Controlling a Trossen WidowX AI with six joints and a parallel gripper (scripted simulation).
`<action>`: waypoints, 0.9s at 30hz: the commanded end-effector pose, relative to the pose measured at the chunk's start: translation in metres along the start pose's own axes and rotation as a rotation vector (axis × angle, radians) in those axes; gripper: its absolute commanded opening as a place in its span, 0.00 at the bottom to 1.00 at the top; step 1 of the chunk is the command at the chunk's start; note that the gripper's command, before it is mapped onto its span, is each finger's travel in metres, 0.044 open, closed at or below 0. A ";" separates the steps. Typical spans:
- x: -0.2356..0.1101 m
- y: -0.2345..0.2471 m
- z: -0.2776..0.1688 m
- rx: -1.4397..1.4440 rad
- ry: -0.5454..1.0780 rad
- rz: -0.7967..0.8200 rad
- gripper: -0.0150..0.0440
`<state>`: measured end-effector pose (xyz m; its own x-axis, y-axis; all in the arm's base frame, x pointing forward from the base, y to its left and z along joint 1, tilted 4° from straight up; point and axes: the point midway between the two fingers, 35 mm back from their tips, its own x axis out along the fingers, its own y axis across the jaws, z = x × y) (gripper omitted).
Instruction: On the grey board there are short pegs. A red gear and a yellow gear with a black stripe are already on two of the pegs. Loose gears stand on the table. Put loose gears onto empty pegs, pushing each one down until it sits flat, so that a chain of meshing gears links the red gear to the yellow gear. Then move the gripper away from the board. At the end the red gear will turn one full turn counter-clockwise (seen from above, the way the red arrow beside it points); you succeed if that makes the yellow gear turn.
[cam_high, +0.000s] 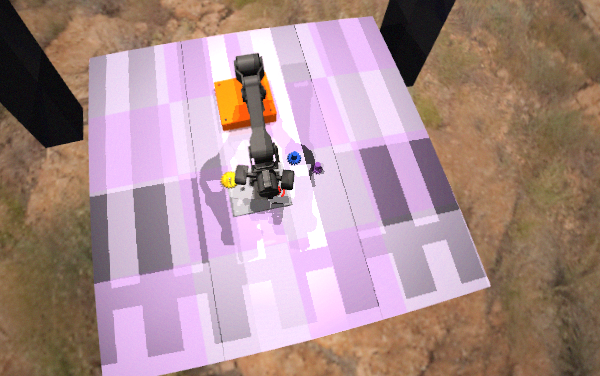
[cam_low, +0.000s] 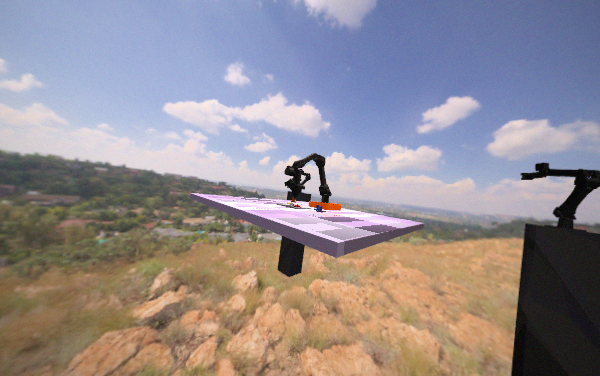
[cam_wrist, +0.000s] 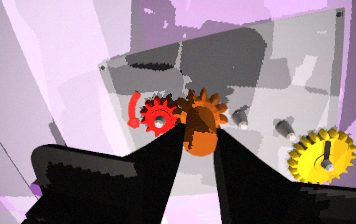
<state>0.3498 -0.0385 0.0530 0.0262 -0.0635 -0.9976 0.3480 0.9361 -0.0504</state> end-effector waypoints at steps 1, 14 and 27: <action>0.009 -0.001 -0.003 0.081 0.011 -0.006 0.25; 0.019 -0.002 -0.003 0.372 0.010 -0.007 0.25; 0.021 -0.001 -0.003 0.124 0.011 -0.006 0.25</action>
<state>0.3479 -0.0392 0.0335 0.0162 -0.0621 -0.9979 0.5219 0.8519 -0.0445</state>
